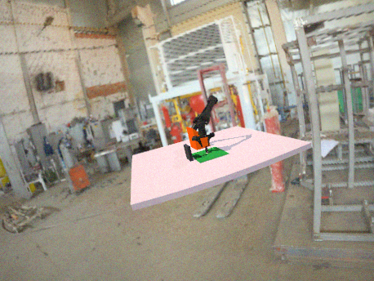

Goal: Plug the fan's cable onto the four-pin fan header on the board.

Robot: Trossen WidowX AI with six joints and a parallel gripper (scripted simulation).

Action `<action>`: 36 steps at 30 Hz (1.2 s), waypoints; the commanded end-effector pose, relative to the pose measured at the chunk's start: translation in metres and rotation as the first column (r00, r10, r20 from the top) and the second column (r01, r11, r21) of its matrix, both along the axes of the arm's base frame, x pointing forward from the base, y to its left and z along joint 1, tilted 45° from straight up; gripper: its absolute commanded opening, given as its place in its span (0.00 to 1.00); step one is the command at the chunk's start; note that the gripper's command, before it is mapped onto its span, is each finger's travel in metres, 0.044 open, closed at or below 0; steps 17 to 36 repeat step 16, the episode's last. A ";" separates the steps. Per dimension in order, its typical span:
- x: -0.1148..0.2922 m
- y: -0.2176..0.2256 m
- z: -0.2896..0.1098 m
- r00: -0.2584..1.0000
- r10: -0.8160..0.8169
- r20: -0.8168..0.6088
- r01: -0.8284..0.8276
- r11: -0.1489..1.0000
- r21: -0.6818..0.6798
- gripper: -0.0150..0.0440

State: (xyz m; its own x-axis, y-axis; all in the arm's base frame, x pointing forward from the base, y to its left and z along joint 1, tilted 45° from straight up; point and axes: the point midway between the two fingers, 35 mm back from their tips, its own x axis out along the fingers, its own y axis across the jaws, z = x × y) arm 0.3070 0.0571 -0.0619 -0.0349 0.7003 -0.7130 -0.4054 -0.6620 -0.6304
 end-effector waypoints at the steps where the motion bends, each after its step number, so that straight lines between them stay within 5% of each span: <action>1: 0.002 -0.010 0.012 1.000 0.004 0.011 -0.004 1.000 -0.002 0.69; 5: -0.005 -0.008 0.016 1.000 0.004 0.011 -0.004 1.000 -0.002 0.69; 15: -0.108 0.020 0.046 1.000 0.004 0.005 -0.004 1.000 0.000 0.69; 36: -0.110 0.020 0.046 1.000 0.004 0.005 -0.004 1.000 0.000 0.69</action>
